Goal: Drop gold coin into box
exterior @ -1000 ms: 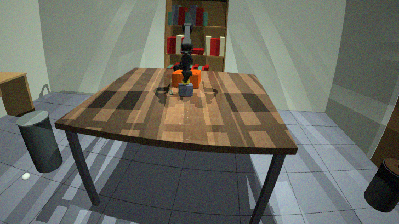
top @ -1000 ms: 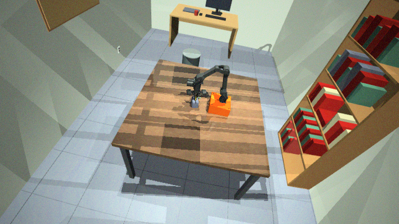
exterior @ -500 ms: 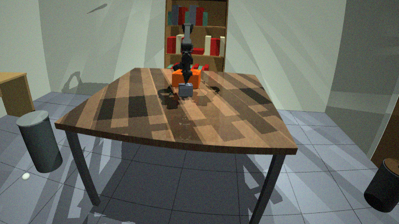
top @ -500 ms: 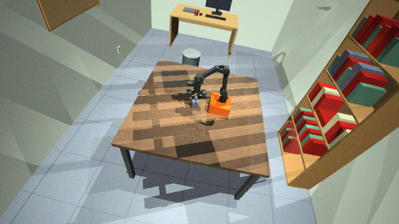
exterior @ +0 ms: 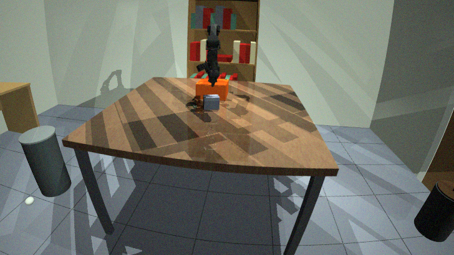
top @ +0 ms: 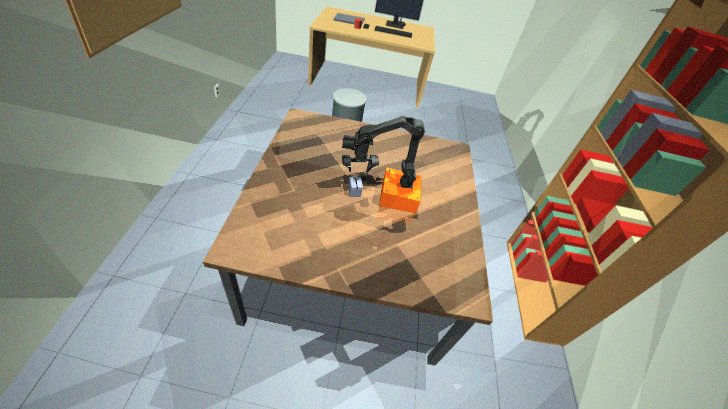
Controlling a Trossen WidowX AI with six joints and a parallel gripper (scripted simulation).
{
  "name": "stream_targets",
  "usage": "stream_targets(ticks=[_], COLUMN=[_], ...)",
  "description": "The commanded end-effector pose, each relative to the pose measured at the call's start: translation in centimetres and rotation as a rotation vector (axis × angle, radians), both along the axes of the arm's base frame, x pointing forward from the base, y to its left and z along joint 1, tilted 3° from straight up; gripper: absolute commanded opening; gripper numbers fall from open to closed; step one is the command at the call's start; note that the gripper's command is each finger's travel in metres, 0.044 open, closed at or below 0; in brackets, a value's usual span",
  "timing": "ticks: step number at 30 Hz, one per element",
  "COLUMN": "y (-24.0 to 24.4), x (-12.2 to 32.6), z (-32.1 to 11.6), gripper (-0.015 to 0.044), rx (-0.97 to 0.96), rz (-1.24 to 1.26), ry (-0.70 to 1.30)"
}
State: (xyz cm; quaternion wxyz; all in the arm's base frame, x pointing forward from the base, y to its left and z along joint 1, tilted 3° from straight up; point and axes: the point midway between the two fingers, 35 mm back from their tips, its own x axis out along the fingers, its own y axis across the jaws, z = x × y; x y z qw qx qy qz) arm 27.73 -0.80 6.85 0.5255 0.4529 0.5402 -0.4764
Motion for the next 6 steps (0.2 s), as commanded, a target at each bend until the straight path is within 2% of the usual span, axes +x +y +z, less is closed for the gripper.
stream_targets(ticks=[1, 6], y=[0.02, 0.02], x=[-0.19, -0.19], z=[0.55, 0.55], gripper=[0.044, 0.044], rx=[0.0, 0.0], rz=[-0.002, -0.002], ry=[0.004, 0.004])
